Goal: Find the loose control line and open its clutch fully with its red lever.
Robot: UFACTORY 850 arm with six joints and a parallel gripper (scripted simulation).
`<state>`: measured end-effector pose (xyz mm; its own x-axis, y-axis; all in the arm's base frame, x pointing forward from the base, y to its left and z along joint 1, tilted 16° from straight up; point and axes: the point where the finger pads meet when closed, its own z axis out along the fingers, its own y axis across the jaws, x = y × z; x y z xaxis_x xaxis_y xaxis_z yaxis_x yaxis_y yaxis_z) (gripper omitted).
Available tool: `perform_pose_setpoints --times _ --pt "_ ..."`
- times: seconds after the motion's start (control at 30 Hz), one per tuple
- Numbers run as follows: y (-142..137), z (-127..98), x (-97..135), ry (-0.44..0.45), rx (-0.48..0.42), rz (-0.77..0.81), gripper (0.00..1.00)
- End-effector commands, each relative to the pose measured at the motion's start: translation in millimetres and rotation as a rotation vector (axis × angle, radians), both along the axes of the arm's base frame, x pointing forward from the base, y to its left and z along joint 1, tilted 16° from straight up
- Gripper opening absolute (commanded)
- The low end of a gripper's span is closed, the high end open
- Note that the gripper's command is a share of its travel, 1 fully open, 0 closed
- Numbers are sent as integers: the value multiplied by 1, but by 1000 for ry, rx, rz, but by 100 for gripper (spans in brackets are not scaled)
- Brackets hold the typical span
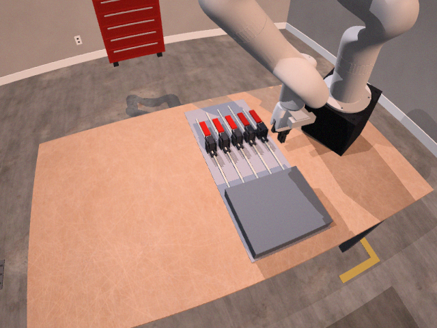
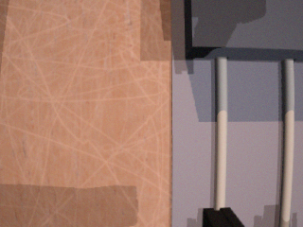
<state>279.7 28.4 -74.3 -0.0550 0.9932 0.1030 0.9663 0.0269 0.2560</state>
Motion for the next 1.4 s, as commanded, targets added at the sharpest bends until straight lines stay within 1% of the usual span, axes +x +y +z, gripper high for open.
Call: perform_pose_setpoints --times 0.0,0.23,0.37,0.63,1.07,1.37 --pt "2 -18 5 0 0 0 0" --pt "5 -47 12 0 0 0 0" --pt "7 -59 16 0 0 0 0" --pt "8 -66 17 0 0 0 0" --pt "8 -66 18 0 0 0 0" --pt "8 -65 23 0 0 0 0"
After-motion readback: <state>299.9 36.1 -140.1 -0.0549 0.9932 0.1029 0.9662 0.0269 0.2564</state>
